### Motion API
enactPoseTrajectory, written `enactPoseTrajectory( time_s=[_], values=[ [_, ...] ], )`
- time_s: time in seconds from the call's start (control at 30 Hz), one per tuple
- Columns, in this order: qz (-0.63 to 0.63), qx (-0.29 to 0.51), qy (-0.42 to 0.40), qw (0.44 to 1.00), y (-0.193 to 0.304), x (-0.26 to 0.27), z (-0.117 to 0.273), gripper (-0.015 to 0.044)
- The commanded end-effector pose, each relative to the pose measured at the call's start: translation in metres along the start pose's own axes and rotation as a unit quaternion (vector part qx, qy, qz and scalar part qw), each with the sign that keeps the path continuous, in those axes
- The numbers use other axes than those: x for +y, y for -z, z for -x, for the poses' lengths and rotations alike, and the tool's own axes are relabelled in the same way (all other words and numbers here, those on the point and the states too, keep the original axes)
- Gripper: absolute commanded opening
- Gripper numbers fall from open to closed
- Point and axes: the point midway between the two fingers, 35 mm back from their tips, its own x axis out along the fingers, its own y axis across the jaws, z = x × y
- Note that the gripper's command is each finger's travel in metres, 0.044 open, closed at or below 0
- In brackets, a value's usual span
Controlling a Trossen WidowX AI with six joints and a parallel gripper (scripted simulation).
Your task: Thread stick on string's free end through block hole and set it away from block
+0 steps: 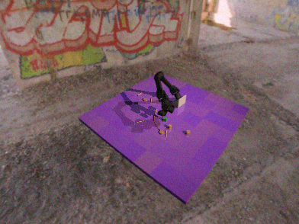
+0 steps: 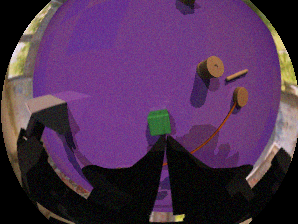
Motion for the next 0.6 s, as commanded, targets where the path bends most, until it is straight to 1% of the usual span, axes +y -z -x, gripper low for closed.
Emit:
enactPoseTrajectory(
  time_s=[0.0,0.2,0.27,0.33,0.4,0.47,0.57],
  values=[
    [0.000,0.000,0.000,1.000,0.000,0.000,0.000,0.0000],
    [0.000,0.000,0.000,1.000,0.000,0.000,0.000,0.0000],
    [-0.035,0.000,0.000,0.999,0.002,0.000,0.000,0.0053],
    [-0.131,-0.001,0.000,0.991,0.009,0.001,0.001,0.0105],
    [-0.236,-0.001,0.000,0.972,0.016,0.002,0.001,0.0157],
    [-0.338,-0.001,0.000,0.941,0.024,0.003,0.001,0.0210],
    [-0.484,-0.002,0.000,0.875,0.034,0.005,0.002,0.0289]
  ],
)
